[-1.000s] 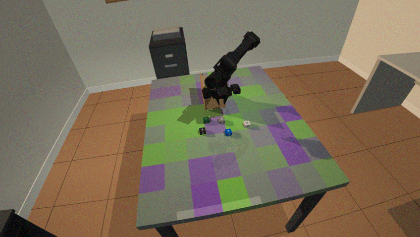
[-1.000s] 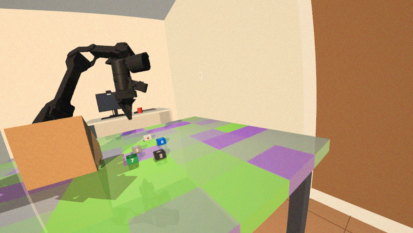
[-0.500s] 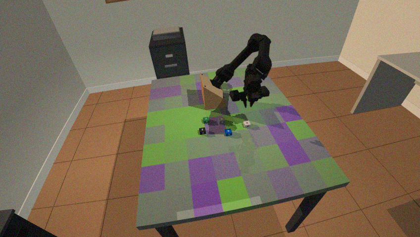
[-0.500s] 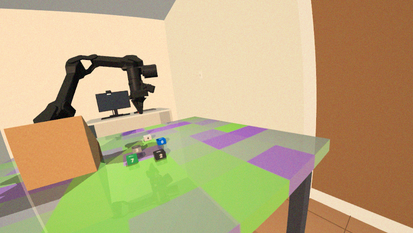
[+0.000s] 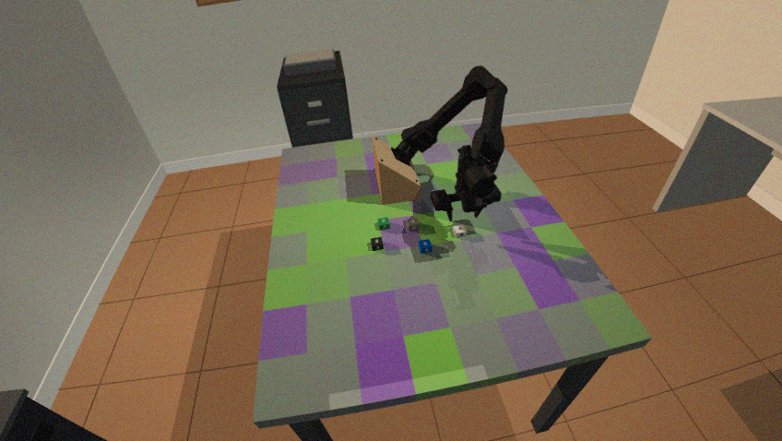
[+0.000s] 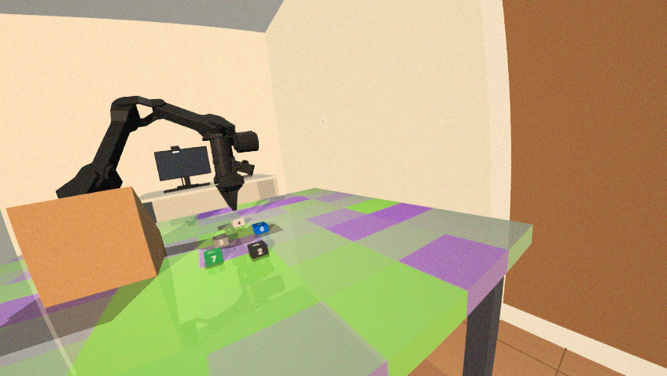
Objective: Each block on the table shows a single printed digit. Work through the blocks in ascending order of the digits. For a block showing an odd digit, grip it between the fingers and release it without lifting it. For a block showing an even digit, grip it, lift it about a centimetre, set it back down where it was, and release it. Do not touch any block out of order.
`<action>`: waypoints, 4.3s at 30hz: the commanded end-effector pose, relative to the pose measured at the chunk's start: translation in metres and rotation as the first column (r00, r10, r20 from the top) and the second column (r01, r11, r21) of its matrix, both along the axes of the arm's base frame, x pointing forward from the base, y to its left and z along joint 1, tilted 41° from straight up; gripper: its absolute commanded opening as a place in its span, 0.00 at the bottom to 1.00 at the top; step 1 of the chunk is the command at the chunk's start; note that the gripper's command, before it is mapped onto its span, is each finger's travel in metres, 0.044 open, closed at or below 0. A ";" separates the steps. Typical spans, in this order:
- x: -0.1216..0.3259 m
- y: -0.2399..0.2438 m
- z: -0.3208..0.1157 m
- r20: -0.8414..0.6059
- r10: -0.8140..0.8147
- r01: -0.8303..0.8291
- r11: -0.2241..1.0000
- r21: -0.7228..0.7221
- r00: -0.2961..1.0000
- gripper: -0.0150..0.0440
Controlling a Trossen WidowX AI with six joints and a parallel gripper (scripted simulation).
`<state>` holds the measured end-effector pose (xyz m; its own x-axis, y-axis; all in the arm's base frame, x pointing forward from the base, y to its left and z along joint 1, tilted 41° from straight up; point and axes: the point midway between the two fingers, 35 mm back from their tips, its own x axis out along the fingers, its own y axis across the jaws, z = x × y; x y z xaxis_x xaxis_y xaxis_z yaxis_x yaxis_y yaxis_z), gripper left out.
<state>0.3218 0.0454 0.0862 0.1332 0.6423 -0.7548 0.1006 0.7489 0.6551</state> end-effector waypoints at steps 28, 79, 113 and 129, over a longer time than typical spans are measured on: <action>0.005 0.028 -0.033 -0.003 -0.008 0.008 1.000 0.009 1.000 0.89; 0.003 0.018 -0.022 -0.003 -0.008 0.008 1.000 0.008 1.000 0.46; 0.005 0.028 -0.033 -0.003 -0.008 0.008 1.000 0.009 1.000 0.72; 0.001 0.004 -0.006 -0.003 -0.008 0.008 1.000 0.007 1.000 0.93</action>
